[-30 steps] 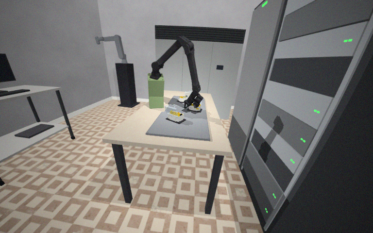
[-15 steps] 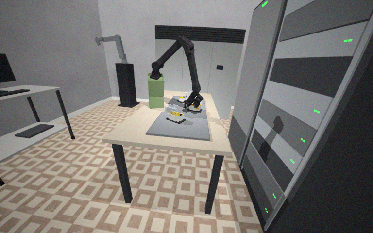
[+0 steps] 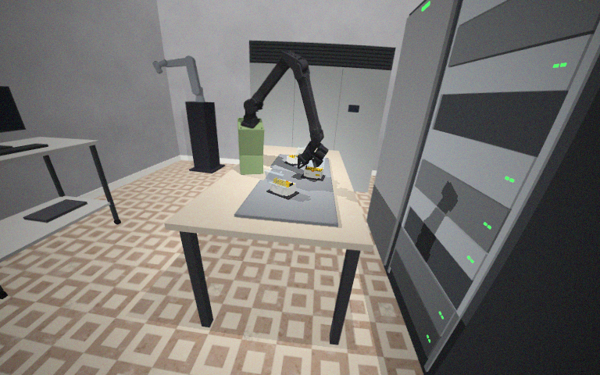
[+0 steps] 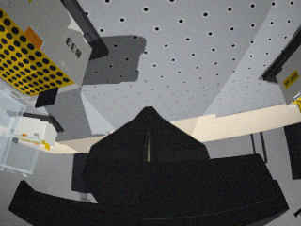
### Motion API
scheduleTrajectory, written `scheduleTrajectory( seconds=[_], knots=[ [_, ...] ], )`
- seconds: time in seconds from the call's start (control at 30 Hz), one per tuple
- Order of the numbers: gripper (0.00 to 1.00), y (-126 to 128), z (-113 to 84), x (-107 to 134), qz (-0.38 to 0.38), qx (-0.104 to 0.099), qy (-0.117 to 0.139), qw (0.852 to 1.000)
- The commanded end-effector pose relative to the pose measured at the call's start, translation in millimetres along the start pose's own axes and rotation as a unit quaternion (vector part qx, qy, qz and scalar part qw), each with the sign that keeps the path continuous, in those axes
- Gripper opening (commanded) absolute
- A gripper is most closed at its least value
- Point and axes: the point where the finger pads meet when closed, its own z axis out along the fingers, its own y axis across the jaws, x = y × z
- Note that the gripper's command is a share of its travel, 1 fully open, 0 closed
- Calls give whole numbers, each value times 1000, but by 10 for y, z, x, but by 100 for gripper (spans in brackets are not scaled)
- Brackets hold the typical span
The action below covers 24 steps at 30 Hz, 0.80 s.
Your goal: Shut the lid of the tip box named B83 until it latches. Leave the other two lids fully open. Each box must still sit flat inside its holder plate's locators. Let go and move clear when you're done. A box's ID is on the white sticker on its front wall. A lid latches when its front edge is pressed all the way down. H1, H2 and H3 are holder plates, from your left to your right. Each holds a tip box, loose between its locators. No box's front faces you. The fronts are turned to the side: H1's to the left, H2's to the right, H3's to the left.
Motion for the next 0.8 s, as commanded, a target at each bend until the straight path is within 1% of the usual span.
scheduleTrajectory(
  seconds=[0.0, 0.23, 0.3, 0.33, 0.4, 0.77],
  knots=[
    [0, 22, -213, 129, 2, 1, 2, 1000],
    [0, 17, -512, 305, 2, 1, 3, 1000],
    [0, 17, -512, 305, 2, 1, 3, 1000],
    [0, -60, -540, 315, 12, -1, 5, 1000],
    [0, 21, -641, 382, 2, 1, 2, 1000],
    [0, 3, -1109, 655, 4, 0, 3, 1000]
  ],
)
